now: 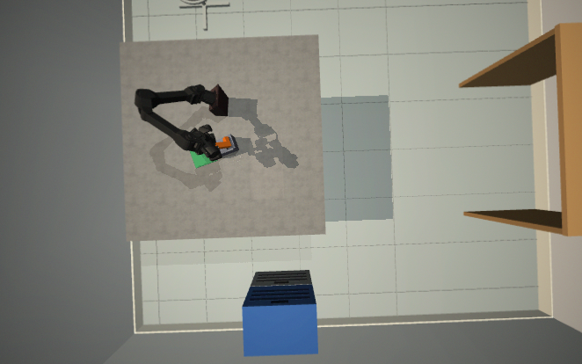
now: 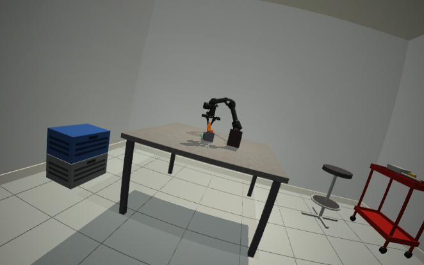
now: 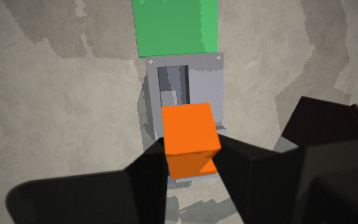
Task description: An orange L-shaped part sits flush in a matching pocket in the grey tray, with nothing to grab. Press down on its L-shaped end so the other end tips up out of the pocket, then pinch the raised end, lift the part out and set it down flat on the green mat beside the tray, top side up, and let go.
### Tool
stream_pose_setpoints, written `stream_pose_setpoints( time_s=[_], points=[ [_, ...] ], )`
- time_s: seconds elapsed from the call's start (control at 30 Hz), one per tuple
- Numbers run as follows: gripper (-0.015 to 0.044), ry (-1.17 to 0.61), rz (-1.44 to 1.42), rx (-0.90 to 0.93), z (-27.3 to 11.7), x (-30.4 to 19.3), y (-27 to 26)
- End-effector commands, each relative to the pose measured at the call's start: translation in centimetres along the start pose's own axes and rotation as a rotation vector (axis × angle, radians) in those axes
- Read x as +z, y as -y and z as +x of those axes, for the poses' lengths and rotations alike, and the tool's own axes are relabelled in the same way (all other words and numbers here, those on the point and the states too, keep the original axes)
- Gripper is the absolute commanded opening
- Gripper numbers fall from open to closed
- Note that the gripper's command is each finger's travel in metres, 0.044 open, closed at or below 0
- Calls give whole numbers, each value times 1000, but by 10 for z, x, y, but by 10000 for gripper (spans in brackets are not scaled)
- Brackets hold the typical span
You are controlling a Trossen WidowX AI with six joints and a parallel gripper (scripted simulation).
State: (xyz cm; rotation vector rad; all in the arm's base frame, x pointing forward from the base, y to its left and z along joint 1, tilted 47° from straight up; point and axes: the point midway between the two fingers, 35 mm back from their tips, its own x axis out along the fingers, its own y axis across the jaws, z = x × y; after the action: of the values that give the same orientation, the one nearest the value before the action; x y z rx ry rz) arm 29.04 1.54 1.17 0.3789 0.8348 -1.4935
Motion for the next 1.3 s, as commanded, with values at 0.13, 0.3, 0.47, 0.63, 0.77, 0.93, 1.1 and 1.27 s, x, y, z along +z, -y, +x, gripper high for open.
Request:
stream_pose_setpoints(
  time_s=[0.13, 0.3, 0.47, 0.63, 0.77, 0.93, 1.1, 1.27],
  points=[
    [0, -4, 6, 1, -7, 0, 0],
    [0, -4, 6, 1, -11, 0, 0],
    [0, -3, 6, 1, -10, 15, 1],
    [0, -1, 6, 0, -8, 44, 3],
    [0, 0, 7, 0, -8, 65, 5],
    [0, 1, 7, -1, -8, 92, 8],
    [0, 2, 7, -1, -8, 118, 11],
    [0, 3, 7, -1, -8, 144, 13]
  ],
)
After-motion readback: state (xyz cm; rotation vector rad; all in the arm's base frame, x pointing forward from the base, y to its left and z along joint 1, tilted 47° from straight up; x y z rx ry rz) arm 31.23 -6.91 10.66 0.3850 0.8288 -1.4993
